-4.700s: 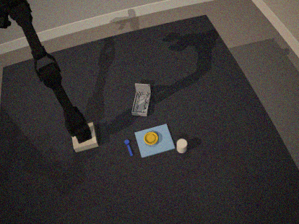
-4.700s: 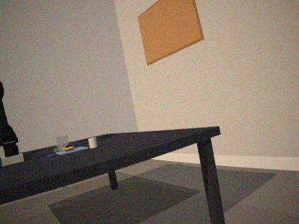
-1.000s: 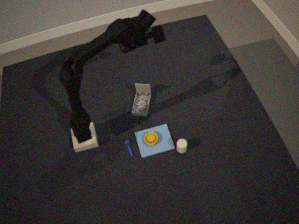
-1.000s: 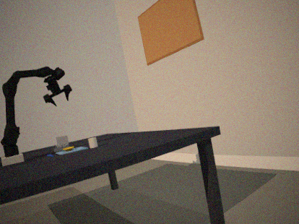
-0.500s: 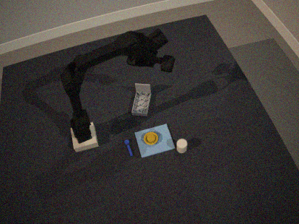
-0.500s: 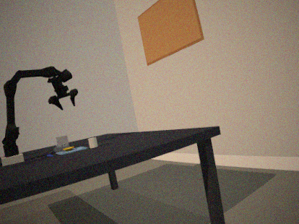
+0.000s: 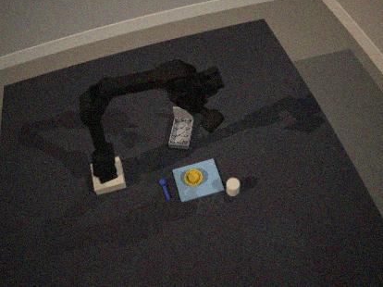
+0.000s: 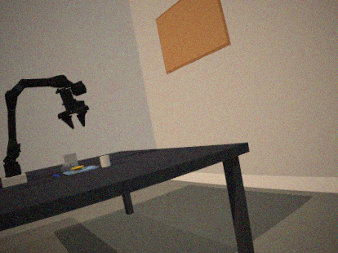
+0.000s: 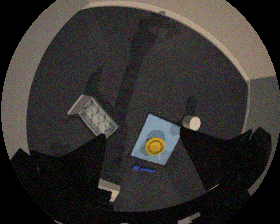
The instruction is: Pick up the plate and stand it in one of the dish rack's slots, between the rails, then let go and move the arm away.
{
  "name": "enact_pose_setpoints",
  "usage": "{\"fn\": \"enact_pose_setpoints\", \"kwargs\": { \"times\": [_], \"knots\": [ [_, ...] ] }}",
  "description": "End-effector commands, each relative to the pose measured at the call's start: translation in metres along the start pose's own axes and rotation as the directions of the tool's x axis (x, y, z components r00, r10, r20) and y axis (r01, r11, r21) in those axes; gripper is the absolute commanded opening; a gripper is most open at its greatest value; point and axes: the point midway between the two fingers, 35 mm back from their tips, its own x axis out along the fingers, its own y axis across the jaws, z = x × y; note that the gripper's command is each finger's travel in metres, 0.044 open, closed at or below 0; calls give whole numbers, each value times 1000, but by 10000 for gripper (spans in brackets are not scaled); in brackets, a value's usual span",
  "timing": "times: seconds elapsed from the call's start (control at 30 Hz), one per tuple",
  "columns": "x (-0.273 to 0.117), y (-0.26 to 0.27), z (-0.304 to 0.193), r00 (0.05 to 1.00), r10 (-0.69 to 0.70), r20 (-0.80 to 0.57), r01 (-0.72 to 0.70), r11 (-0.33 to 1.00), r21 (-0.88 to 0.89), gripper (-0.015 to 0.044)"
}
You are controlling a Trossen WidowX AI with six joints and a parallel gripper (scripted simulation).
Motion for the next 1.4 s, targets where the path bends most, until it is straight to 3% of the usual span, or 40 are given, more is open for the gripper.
{"fn": "enact_pose_setpoints", "kwargs": {
  "times": [0.0,0.4,0.7,1.0,1.37],
  "knots": [
    [2,-18,-27,997,-19,-76,29,990,138,400],
    [2,-53,-96,965,-19,-260,140,881,452,400],
    [4,-54,-100,963,-18,-270,147,872,467,400],
    [112,-53,-122,963,-18,-270,147,872,467,400],
    [121,-47,-124,963,-17,-270,146,872,467,400]
  ]
}}
